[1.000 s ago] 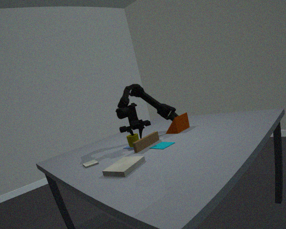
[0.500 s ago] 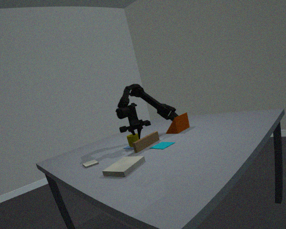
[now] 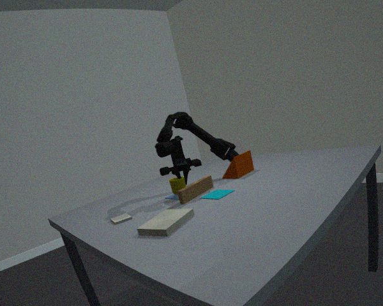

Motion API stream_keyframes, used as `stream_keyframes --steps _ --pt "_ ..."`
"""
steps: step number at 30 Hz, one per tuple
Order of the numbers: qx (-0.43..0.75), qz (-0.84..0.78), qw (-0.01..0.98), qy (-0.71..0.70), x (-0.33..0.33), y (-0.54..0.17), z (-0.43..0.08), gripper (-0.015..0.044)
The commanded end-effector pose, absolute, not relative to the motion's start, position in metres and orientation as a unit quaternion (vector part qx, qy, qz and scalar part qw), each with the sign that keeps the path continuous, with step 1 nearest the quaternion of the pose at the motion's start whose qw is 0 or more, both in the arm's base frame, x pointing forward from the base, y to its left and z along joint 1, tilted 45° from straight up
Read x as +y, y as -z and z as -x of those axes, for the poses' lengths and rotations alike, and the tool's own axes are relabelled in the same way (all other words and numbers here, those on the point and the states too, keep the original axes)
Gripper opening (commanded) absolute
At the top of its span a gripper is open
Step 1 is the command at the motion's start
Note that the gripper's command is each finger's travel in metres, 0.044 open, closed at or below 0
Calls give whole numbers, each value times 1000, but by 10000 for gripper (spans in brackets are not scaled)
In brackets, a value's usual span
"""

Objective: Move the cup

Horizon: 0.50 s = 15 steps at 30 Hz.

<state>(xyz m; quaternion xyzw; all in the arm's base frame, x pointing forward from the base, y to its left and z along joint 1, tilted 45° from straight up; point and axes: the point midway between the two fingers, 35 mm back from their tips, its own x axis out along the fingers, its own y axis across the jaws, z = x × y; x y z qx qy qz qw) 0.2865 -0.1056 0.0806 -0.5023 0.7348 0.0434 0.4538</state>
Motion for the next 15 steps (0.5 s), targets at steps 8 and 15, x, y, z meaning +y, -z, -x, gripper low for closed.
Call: stream_keyframes --steps 8,15 --pt "734 501 457 -44 -82 -103 -294 0" --pt "734 501 455 -45 -68 -117 -296 0"
